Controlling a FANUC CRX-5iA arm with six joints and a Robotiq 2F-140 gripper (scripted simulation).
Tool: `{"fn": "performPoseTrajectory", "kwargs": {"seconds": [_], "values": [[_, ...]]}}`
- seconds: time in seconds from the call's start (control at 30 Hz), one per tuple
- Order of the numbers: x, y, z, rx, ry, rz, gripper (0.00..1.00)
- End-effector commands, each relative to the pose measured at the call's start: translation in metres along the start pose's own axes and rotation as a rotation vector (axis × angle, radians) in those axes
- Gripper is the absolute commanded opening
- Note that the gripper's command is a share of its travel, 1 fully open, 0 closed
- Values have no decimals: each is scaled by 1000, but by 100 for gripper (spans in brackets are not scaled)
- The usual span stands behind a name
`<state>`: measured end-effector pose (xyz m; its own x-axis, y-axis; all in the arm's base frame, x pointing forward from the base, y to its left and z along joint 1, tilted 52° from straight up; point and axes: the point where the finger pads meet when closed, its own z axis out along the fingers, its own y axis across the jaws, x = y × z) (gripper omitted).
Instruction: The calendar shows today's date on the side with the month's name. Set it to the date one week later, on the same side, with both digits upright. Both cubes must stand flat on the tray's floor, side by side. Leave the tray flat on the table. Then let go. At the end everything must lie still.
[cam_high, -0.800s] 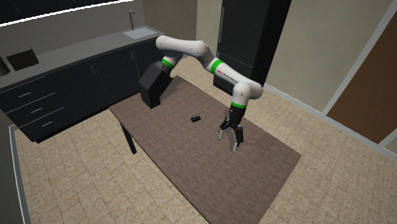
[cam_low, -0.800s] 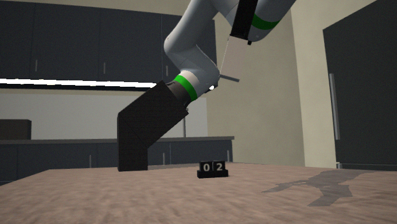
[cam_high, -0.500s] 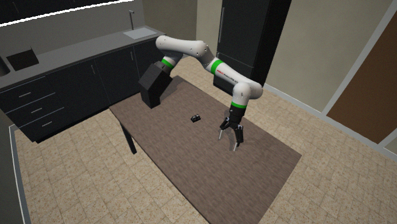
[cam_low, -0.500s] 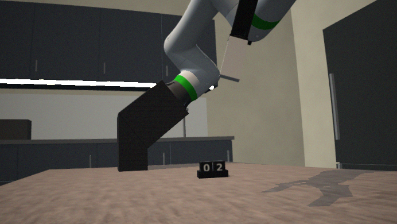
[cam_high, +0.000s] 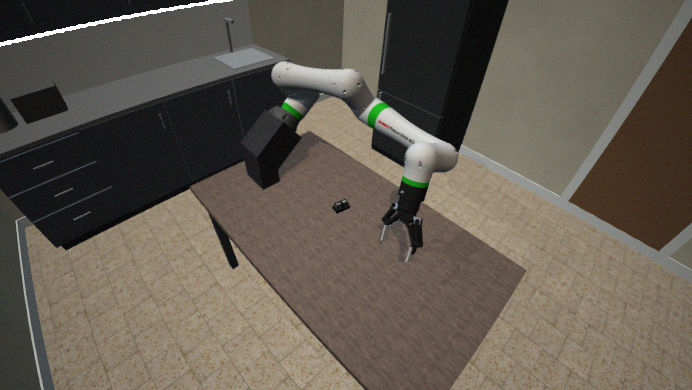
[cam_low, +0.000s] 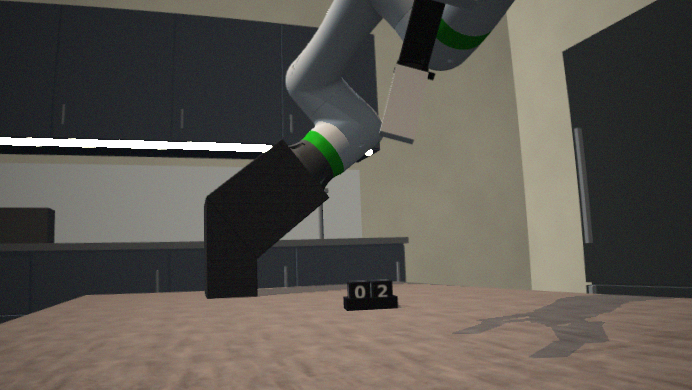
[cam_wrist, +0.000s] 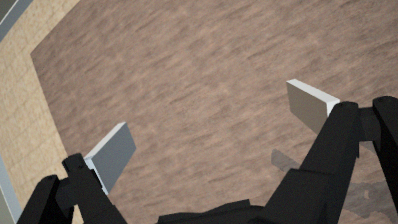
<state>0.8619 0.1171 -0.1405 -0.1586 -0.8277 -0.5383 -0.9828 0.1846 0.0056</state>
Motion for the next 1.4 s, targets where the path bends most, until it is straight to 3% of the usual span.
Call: {"fn": "performPoseTrajectory", "kwargs": {"seconds": [0.0, 0.13, 0.3, 0.4, 0.47, 0.5, 0.57, 0.6, 0.67, 0.7, 0.73, 0.77, 0.87, 0.9, 0.93, 0.97, 1.03, 1.07, 1.1, 1.13, 1.2, 1.23, 1.27, 1.37], "values": [[5, 23, -4, -31, -17, -12, 100], [12, 63, -12, -79, -48, -27, 100], [14, 81, -15, -97, -62, -32, 100], [18, 123, -24, -132, -95, -42, 100], [18, 123, -24, -132, -95, -42, 100], [20, 147, -29, -149, -113, -46, 100], [20, 147, -29, -149, -113, -46, 100], [21, 172, -34, -164, -132, -50, 100], [21, 172, -34, -164, -132, -50, 100], [22, 199, -39, -179, -152, -52, 100], [22, 199, -39, -179, -152, -52, 100], [23, 226, -44, -191, -171, -54, 100], [23, 226, -44, -191, -171, -54, 100], [23, 252, -49, -202, -190, -56, 100], [23, 252, -49, -202, -190, -56, 100], [23, 279, -54, -212, -209, -56, 100], [23, 279, -54, -212, -209, -56, 100], [22, 304, -59, -219, -226, -57, 100], [22, 304, -59, -219, -226, -57, 100], [22, 327, -63, -226, -243, -56, 100], [22, 327, -63, -226, -243, -56, 100], [21, 348, -67, -230, -257, -56, 100], [21, 348, -67, -230, -257, -56, 100], [19, 384, -72, -237, -280, -54, 100]]}}
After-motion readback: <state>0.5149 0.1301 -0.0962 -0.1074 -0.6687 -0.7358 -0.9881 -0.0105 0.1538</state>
